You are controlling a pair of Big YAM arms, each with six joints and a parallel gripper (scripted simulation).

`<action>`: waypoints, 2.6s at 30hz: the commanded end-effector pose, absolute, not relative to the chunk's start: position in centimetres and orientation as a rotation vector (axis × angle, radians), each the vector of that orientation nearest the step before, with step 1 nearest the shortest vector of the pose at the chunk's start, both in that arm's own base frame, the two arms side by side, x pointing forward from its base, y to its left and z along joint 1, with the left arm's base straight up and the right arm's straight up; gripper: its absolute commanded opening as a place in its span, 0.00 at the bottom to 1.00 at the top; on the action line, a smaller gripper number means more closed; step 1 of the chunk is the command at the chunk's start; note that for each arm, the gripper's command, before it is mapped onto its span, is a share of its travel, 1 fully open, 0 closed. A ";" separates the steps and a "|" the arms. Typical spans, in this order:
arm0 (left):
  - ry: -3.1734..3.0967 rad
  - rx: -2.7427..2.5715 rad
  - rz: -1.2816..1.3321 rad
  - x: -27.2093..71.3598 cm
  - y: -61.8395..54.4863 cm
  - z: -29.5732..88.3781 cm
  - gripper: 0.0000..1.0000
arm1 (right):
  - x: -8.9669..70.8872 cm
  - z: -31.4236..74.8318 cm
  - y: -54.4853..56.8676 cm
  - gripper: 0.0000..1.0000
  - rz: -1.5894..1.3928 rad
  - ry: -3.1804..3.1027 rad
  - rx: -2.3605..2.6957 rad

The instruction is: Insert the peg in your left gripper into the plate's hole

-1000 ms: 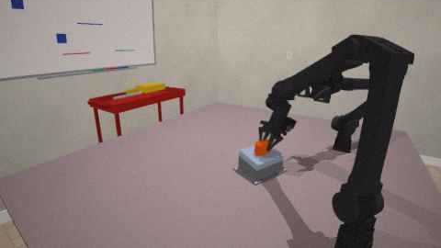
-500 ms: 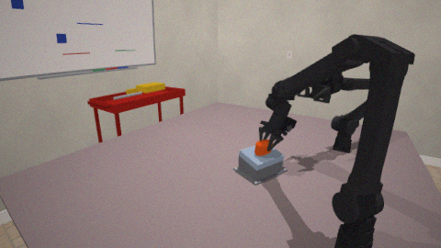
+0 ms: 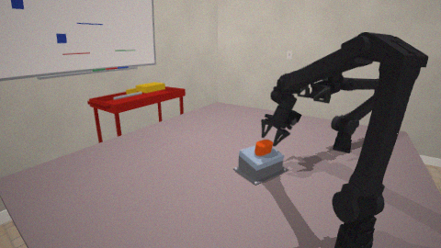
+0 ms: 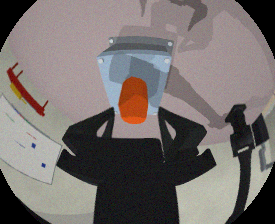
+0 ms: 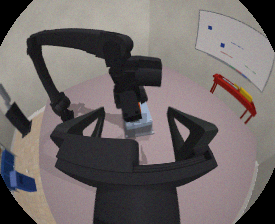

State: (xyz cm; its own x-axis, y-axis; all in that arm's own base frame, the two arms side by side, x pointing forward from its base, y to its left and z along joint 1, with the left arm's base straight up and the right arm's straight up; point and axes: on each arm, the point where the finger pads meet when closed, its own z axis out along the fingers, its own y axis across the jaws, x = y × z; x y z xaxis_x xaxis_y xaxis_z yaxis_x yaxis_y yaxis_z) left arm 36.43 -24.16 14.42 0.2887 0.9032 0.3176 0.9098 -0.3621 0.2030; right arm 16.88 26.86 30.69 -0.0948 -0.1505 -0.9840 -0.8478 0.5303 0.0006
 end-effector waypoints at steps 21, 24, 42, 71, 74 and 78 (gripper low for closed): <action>-1.798 -2.495 -0.606 37.2 -26.3 19.9 1.00 | 14.6 37.4 24.4 1.00 0.760 1.546 -0.869; -1.797 -2.496 -0.607 37.2 -26.3 19.9 1.00 | 13.4 39.2 22.7 1.00 0.767 1.541 -0.874; -1.774 -2.493 -0.599 36.8 -25.9 19.0 1.00 | 12.2 41.2 20.9 1.00 0.774 1.530 -0.871; -1.778 -2.490 -0.597 35.5 -26.6 22.7 1.00 | 12.5 39.5 21.2 1.00 0.758 1.554 -0.888; -1.778 -2.490 -0.597 35.5 -26.6 22.7 1.00 | 12.5 39.5 21.2 1.00 0.758 1.554 -0.888; -1.778 -2.490 -0.597 35.5 -26.6 22.7 1.00 | 12.5 39.5 21.2 1.00 0.758 1.554 -0.888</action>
State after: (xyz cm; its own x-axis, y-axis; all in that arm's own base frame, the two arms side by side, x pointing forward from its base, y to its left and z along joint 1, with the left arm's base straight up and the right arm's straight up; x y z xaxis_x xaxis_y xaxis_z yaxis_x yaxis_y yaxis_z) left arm 34.50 -25.97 20.33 0.2989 0.8909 0.3420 0.9191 -0.3652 0.1478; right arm 12.47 21.22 38.21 -0.0893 -0.1526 -0.9842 -0.8629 0.5054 -0.0001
